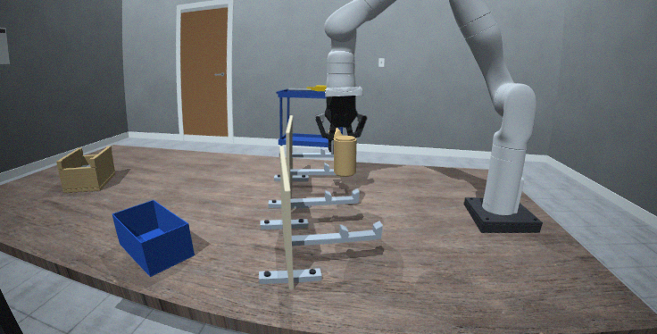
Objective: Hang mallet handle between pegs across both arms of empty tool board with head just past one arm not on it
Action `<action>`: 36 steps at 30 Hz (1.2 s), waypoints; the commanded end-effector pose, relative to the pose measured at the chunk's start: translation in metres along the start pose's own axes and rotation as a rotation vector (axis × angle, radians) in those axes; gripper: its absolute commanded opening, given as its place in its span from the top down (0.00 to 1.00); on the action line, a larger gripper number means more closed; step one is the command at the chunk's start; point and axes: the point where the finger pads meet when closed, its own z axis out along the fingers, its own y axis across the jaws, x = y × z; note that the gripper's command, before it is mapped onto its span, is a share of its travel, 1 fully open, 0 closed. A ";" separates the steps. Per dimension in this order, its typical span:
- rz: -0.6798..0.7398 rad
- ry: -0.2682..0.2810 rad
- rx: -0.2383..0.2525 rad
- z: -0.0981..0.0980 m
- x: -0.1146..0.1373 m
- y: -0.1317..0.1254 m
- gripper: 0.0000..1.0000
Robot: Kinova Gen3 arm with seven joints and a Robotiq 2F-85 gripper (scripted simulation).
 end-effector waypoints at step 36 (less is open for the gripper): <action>-0.003 -0.003 -0.029 -0.056 0.119 0.027 0.90</action>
